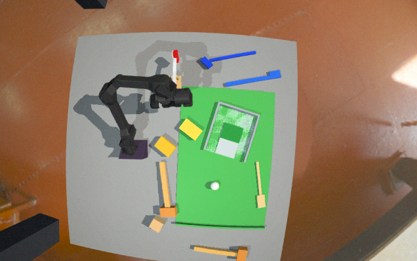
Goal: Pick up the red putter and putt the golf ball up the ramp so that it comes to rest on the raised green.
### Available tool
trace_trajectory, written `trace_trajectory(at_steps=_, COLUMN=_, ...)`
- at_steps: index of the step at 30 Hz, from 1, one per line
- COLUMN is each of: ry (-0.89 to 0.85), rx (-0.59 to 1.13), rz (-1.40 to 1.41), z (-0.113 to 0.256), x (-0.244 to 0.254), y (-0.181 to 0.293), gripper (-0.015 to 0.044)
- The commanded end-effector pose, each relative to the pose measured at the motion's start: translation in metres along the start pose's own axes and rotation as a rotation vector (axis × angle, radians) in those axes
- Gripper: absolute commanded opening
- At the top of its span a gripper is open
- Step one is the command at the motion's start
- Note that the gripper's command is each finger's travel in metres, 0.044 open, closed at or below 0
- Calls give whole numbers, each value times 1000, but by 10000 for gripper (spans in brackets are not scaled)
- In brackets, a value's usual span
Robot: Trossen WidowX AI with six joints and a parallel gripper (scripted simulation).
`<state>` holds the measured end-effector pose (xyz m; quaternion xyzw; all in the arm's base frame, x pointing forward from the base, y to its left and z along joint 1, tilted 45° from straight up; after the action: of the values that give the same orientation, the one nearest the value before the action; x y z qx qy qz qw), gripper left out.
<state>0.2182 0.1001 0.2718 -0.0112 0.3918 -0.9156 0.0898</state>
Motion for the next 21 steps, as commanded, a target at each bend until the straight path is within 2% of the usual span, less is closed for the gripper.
trace_trajectory(at_steps=1, ry=31, rx=-9, rz=-2, z=26, x=3, y=-3, gripper=0)
trace_trajectory(at_steps=5, ry=46, rx=-9, rz=-8, z=39, x=6, y=-4, gripper=0)
trace_trajectory(at_steps=9, ry=38, rx=6, rz=-34, z=32, x=2, y=2, gripper=0)
trace_trajectory(at_steps=21, ry=61, rx=75, rz=-427, z=39, x=-37, y=77, gripper=0)
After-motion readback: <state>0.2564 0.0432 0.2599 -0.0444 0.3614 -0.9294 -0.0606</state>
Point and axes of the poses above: the point midway between the two fingers, 35 mm back from their tips, its own z axis back along the fingers, its own x axis across the jaws, y = z × x, the point moved 7 cm from there along z, back along the fingers, and after that the axes turned 2 degrees about -z, right-handed, at the moved point
